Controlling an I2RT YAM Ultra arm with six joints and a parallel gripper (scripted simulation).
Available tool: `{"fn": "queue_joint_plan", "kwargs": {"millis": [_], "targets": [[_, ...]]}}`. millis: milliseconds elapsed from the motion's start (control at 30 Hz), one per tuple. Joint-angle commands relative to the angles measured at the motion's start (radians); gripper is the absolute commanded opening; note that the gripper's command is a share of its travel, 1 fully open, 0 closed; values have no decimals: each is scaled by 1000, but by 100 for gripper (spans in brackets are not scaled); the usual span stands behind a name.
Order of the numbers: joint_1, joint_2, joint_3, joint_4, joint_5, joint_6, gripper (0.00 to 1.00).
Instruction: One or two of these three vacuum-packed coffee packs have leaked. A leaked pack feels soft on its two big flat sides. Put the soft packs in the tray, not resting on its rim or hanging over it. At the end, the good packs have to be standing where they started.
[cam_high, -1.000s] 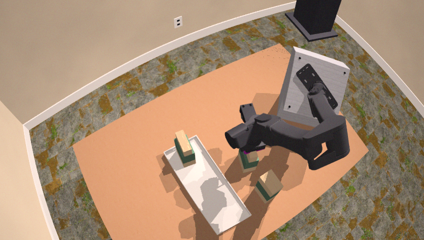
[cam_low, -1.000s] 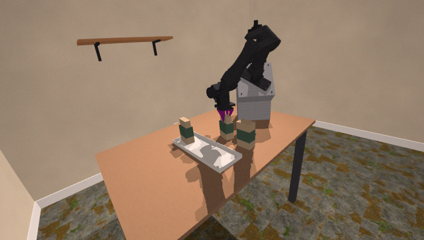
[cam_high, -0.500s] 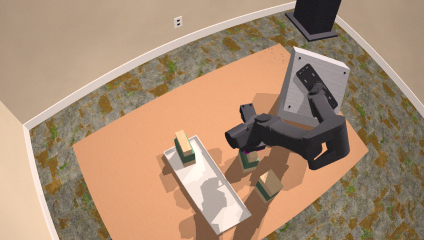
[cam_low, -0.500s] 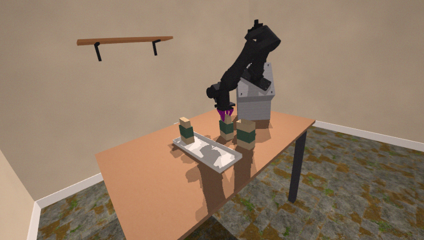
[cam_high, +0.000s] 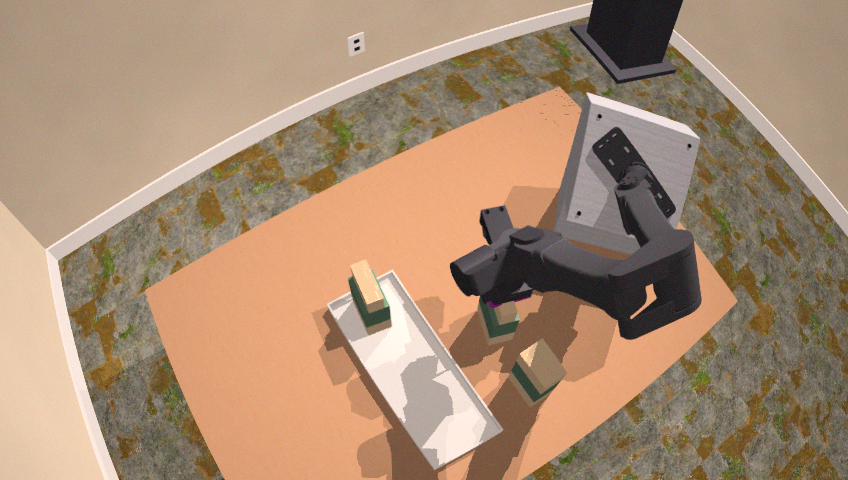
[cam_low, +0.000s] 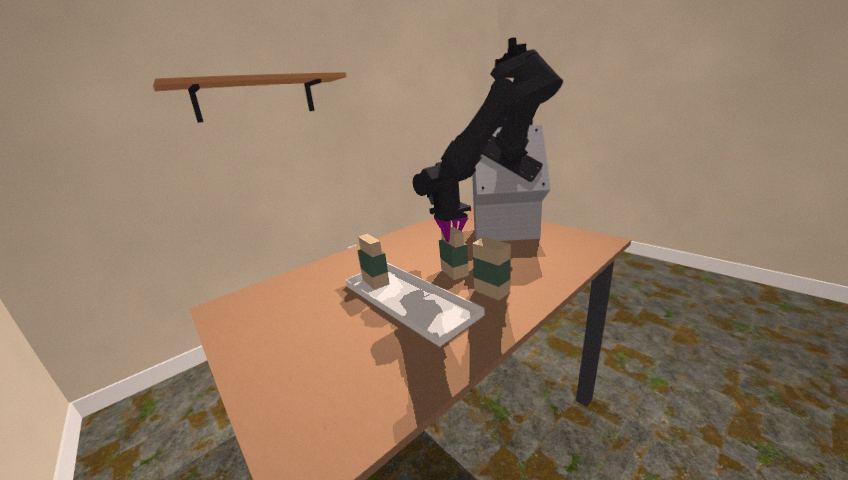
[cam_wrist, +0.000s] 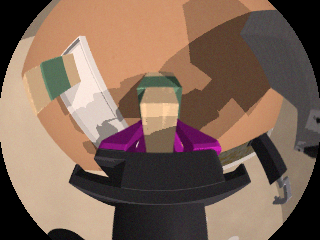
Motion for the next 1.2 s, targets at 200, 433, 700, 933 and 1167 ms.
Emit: {"fn": "queue_joint_plan", "kwargs": {"millis": [200,433,700,933,1167], "targets": [[-123,-123,35,-209,-54,-114,26],[-169,-151,59,-312,-76,-180,26],[-186,-154,75,-361,-78,-214,26],[-187,-154,77,-365,-77,-217,26],[-187,-154,77,-366,-77,-217,26]]}}
